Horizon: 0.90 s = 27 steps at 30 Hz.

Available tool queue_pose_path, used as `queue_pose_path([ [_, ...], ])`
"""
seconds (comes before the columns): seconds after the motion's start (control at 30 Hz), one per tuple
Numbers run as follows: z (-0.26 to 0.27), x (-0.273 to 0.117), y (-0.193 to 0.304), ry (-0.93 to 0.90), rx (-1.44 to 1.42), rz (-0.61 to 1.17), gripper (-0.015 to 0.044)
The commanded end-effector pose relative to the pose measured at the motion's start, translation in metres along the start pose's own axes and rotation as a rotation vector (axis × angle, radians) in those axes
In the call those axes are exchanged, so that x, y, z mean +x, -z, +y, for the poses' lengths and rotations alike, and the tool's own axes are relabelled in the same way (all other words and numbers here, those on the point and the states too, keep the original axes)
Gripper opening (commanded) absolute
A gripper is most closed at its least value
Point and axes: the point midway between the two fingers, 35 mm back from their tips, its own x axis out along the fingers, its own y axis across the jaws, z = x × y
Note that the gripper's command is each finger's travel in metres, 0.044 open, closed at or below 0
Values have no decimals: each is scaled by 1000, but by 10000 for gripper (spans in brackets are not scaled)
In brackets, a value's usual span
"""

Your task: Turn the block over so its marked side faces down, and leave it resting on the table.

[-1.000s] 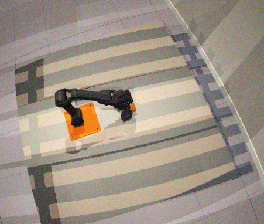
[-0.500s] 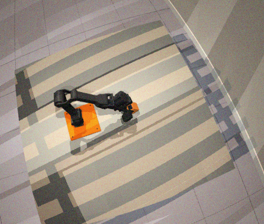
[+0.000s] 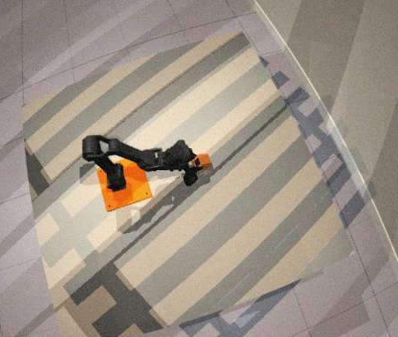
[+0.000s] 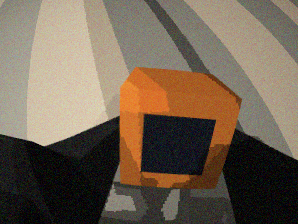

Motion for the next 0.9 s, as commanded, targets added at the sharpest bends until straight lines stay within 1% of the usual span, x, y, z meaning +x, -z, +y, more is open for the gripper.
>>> queue_pose_path([
  [0.0, 2, -2, 6, -6, 4, -50, 0],
  [0.17, 3, -7, 9, -6, 0, -128, 0],
  [0.4, 3, -11, 8, -7, 0, -166, 0],
  [0.83, 3, -11, 7, -7, 0, -169, 0],
  [0.87, 3, -11, 7, -7, 0, -169, 26],
])
